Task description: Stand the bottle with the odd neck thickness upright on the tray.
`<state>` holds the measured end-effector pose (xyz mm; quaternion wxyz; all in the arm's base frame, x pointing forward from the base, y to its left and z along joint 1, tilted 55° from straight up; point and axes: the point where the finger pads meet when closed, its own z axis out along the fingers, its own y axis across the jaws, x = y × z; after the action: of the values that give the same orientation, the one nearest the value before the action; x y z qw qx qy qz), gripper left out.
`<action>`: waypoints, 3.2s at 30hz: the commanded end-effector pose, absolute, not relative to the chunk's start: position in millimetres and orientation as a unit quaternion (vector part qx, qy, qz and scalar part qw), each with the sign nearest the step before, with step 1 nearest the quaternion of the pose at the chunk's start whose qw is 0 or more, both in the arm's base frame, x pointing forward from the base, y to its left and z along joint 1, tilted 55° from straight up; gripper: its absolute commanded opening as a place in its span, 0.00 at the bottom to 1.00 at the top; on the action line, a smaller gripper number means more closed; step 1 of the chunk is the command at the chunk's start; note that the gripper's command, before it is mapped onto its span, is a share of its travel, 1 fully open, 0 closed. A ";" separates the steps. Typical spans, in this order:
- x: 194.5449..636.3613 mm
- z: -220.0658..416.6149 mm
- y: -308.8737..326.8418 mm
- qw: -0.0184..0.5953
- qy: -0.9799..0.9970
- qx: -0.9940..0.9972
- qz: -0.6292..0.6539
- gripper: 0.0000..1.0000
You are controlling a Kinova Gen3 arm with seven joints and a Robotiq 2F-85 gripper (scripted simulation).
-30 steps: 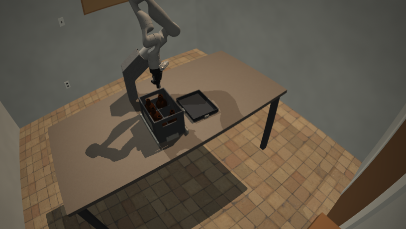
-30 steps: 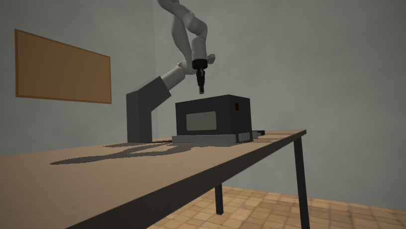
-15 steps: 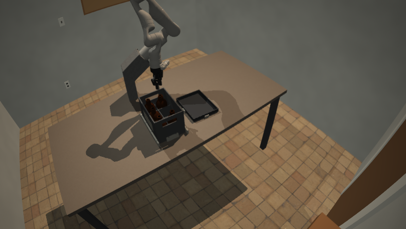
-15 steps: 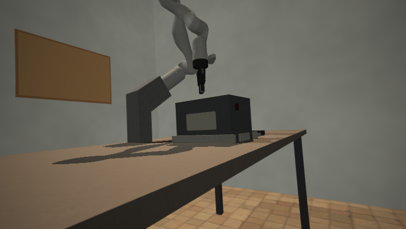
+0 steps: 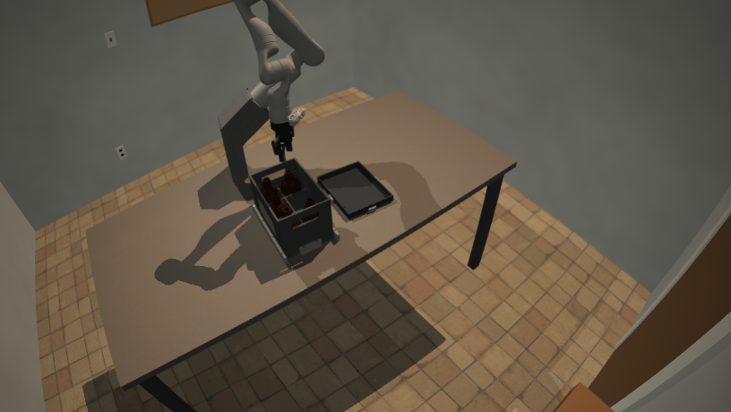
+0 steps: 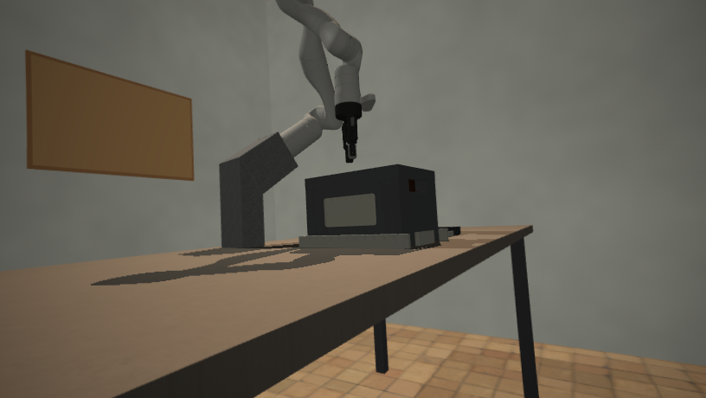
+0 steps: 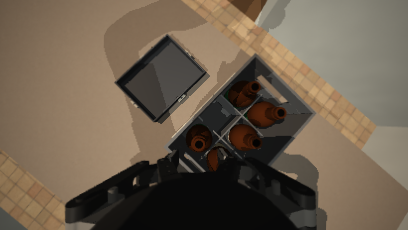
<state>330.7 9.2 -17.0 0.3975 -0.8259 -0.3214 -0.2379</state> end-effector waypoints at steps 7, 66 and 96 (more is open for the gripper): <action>331.0 -16.9 8.6 0.397 -0.321 -0.826 -0.238 0.64; 337.2 -42.0 43.9 0.397 -0.321 -0.826 -0.238 0.64; 337.2 -42.1 44.1 0.397 -0.321 -0.826 -0.238 0.64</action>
<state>336.9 44.8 -42.2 0.3974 -0.8260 -0.3213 -0.2377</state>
